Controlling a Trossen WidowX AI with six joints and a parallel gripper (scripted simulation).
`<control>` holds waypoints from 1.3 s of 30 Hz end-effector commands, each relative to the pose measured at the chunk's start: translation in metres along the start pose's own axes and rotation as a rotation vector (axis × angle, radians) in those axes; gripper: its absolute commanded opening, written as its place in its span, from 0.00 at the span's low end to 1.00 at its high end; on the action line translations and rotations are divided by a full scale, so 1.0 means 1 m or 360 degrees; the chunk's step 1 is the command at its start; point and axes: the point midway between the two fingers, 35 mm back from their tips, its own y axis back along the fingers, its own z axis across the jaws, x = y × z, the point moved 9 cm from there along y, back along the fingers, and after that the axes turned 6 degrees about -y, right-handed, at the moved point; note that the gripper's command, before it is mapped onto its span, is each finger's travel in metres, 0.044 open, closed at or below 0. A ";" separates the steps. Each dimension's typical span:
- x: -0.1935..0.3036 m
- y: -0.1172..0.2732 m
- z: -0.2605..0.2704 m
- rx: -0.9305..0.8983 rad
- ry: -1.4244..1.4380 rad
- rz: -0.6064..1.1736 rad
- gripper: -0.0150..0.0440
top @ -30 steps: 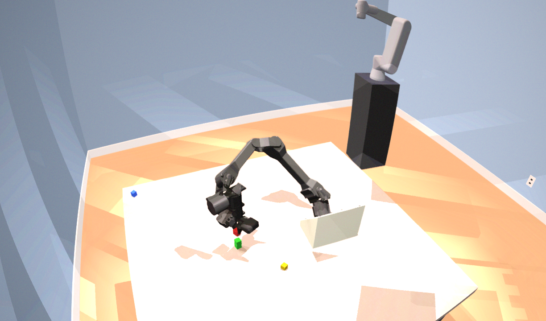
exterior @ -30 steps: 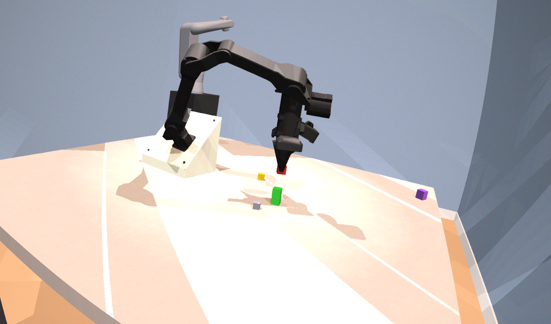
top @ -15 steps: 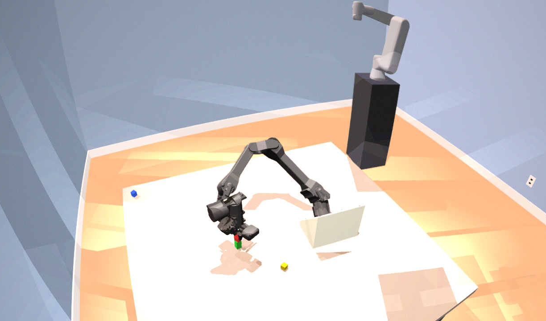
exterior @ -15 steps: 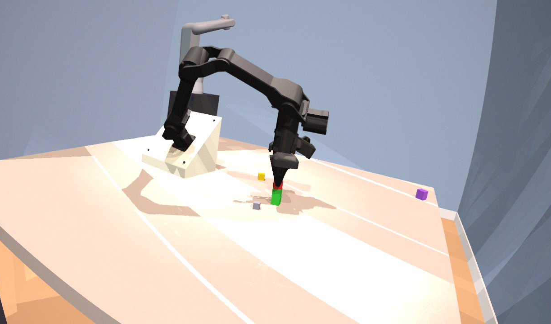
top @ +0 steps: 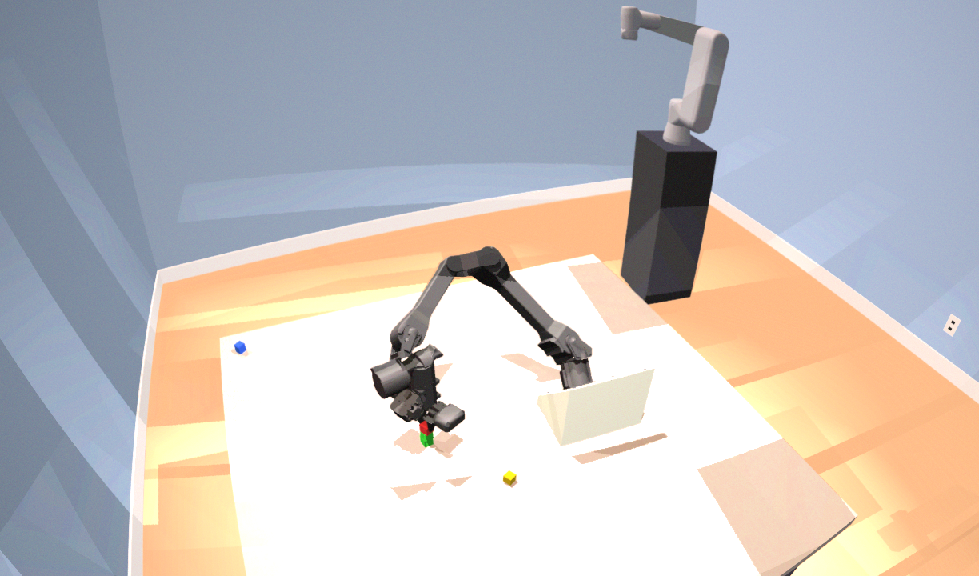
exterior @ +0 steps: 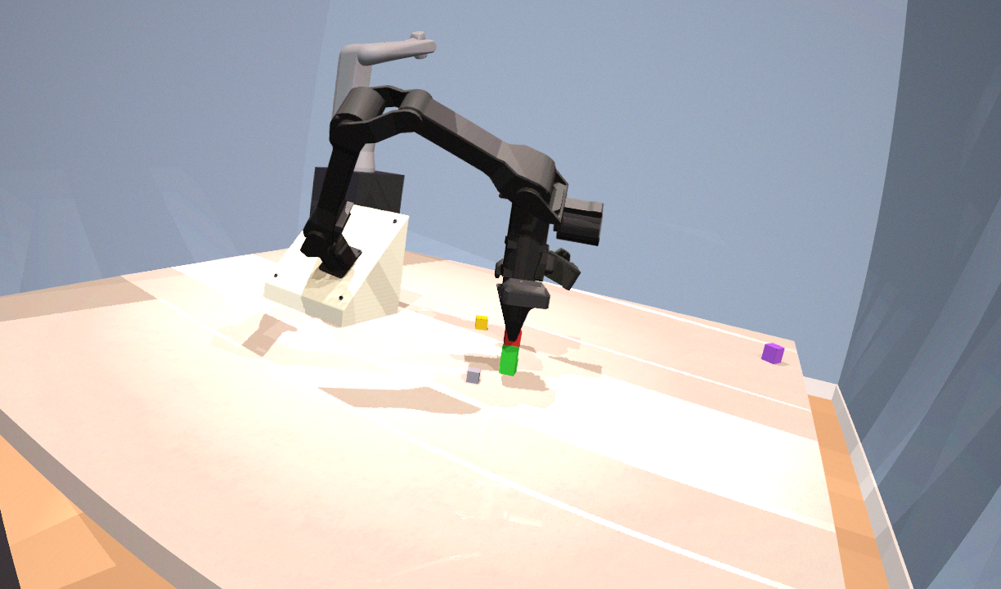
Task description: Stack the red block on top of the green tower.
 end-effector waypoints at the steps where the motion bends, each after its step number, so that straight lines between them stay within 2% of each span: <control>1: 0.000 0.000 0.000 0.0007 0.0005 -0.0001 0.25; 8: 0.000 0.004 0.000 0.0006 0.0005 -0.0001 0.25; 25: 0.000 0.001 0.000 0.0001 0.0005 0.0001 1.00; 39: 0.000 0.001 0.000 0.0001 0.0005 0.0001 1.00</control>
